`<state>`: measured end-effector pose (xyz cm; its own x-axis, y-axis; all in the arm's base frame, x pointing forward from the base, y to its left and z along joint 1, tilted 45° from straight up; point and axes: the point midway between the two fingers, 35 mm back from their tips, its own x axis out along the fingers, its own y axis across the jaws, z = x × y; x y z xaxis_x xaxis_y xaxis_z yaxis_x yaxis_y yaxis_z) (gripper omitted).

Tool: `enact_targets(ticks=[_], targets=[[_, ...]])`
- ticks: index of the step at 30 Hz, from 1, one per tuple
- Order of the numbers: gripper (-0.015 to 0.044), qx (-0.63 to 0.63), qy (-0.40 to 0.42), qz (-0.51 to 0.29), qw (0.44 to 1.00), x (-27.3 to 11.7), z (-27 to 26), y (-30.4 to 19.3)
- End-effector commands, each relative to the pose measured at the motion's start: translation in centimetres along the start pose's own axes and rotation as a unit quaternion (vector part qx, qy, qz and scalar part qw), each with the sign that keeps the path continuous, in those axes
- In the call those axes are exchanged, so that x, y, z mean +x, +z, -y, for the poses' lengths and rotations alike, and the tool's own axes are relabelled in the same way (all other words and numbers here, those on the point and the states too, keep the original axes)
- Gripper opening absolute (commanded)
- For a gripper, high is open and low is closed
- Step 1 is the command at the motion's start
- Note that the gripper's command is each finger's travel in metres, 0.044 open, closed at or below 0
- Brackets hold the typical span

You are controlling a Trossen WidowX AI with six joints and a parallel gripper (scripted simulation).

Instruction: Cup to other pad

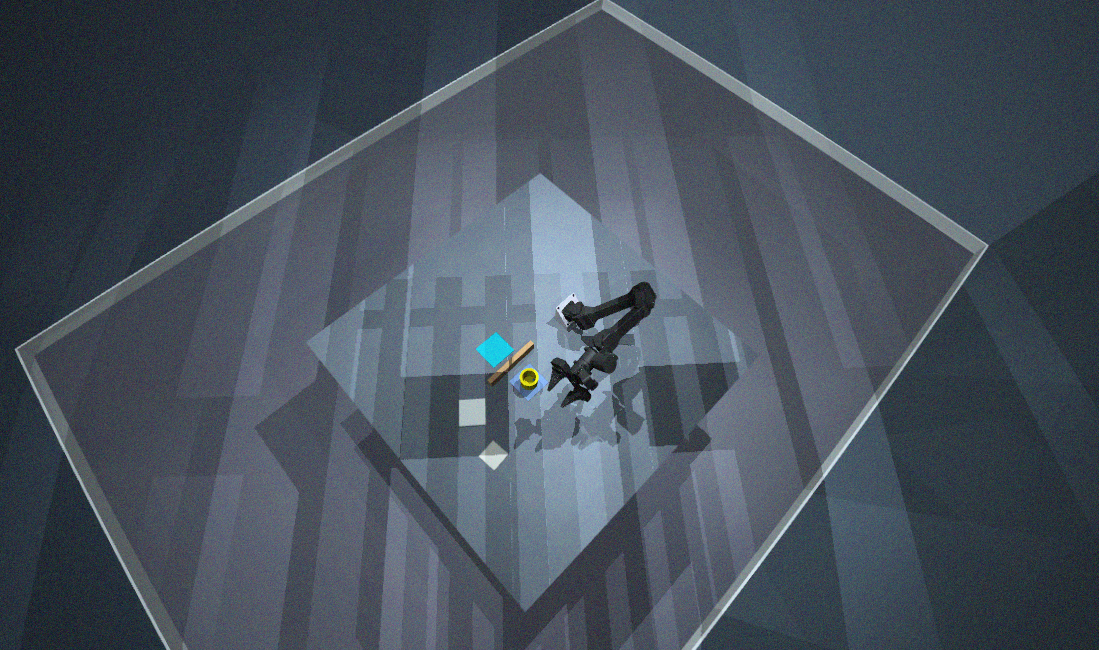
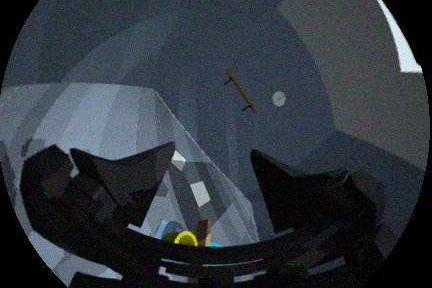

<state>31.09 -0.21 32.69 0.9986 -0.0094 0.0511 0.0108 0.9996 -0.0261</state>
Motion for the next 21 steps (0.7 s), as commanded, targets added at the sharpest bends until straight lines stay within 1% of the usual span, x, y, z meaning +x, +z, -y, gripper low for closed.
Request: enact_targets(ticks=[1,2,3,6,9,11,13,15,18,21], targets=[[0.0374,0.003,0.001,-0.008,1.0,0.2,0.0,-0.3],[0.0348,0.013,0.006,-0.032,0.999,0.6,0.0,-1.2],[0.0321,0.031,0.011,-0.072,0.997,1.3,0.1,-2.7],[0.0243,0.11,0.021,-0.215,0.97,2.7,0.6,-8.2],[0.0167,0.206,0.012,-0.35,0.914,2.7,1.1,-13.2],[0.0167,0.276,-0.003,-0.431,0.859,2.0,1.3,-16.1],[0.0167,0.349,-0.026,-0.503,0.79,0.9,1.4,-18.4],[0.0167,0.422,-0.054,-0.564,0.707,-0.3,1.5,-20.2],[0.0167,0.525,-0.103,-0.633,0.56,-2.1,1.4,-21.7],[0.0167,0.609,-0.155,-0.668,0.397,-3.3,1.4,-22.1]])
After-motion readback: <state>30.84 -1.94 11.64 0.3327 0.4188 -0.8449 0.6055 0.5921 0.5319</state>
